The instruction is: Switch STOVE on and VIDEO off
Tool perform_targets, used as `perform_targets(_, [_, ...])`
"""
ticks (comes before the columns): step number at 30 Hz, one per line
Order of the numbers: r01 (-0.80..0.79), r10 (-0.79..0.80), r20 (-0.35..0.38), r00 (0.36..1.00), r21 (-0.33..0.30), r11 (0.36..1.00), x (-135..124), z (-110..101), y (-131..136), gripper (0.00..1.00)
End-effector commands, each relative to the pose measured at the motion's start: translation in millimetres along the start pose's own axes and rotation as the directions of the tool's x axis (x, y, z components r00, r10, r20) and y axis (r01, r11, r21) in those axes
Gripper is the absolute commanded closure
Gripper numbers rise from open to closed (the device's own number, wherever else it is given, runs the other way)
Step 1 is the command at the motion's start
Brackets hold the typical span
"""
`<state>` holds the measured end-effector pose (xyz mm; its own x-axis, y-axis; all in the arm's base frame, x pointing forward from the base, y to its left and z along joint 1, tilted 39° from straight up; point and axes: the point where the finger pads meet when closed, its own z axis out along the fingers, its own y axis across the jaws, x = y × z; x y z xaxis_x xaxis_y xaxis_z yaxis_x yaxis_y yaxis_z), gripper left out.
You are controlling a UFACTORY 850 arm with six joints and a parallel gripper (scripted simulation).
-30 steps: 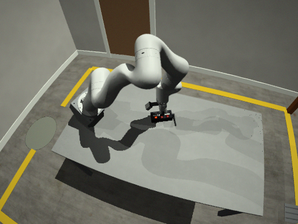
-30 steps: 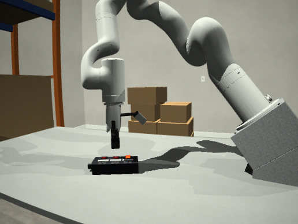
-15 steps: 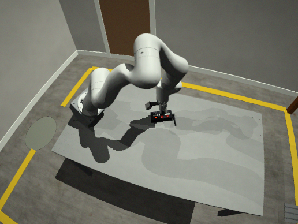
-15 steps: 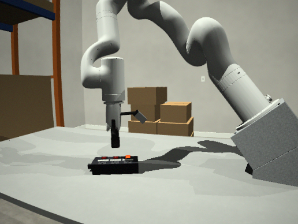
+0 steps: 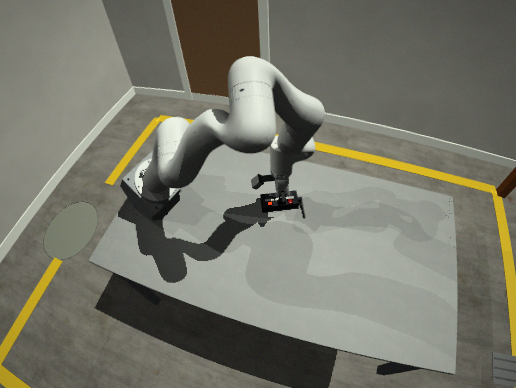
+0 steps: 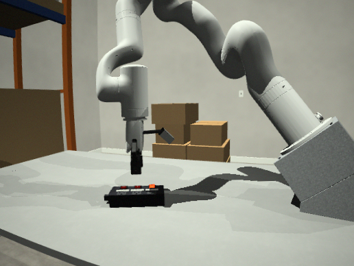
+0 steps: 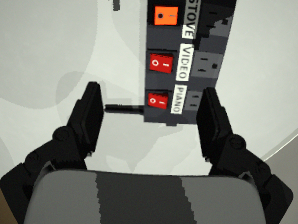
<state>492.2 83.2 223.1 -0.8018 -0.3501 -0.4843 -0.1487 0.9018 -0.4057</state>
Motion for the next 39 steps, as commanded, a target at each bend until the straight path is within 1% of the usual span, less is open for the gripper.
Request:
perform_targets(1, [0.0,0.0,0.0,1.0,0.0,1.0,-1,-13,0,0.0])
perform_targets(2, [0.0,0.0,0.0,1.0,0.0,1.0,-1,-13,0,0.0])
perform_targets(13, [0.0,0.0,0.0,1.0,0.0,1.0,-1,-73,0,0.0])
perform_targets(17, [0.0,0.0,0.0,1.0,0.0,1.0,-1,-86,0,0.0])
perform_targets(23, [0.0,0.0,0.0,1.0,0.0,1.0,-1,-90,0,0.0])
perform_targets(39, [0.0,0.0,0.0,1.0,0.0,1.0,-1,-90,0,0.0])
